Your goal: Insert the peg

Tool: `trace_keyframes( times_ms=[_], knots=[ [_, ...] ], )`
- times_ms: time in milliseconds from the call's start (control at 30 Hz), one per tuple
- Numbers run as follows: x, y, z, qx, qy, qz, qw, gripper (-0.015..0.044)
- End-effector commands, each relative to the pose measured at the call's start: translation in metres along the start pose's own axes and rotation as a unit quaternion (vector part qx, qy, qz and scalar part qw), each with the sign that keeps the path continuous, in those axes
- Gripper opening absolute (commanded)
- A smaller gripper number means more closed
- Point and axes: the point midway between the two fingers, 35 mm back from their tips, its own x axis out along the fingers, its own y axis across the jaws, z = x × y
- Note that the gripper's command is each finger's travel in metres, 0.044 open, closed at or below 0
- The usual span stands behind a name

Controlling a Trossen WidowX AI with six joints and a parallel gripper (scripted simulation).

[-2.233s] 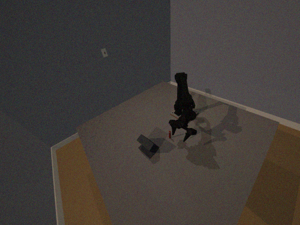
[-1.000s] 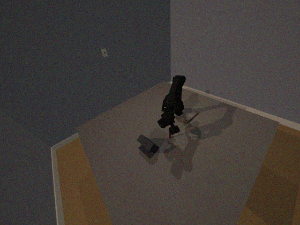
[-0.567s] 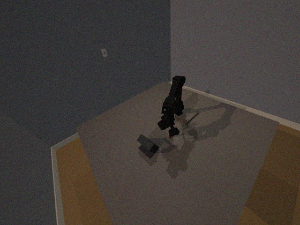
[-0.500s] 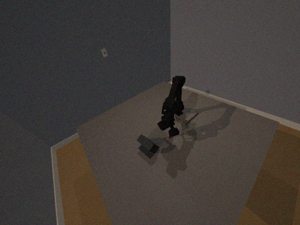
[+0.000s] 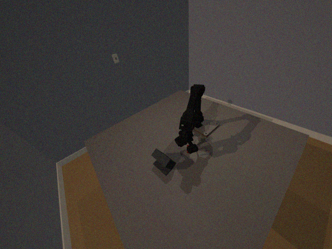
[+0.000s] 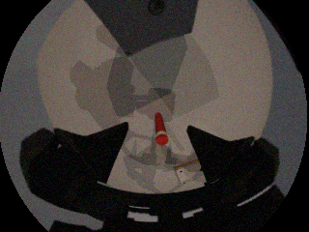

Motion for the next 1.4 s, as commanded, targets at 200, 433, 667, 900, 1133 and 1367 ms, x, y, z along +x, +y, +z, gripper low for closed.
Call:
trace_keyframes(
  times_ms=[200,433,667,900,1133,1367],
  knots=[
    [0.016,-0.002,-0.003,0.002,0.004,-0.002,1.0,0.044],
    [0.013,-0.001,-0.001,0.0,0.001,-0.001,1.0,0.0309],
    [0.013,-0.001,-0.001,0.0,0.001,-0.001,1.0,0.0125],
    [0.013,-0.001,-0.001,0.0,0.001,-0.001,1.0,0.002],
    [0.004,0.0,0.0,0.0,0.001,-0.001,1.0,0.0],
    [-0.022,0.001,0.001,0.001,0.002,-0.001,1.0,0.0]
  ],
)
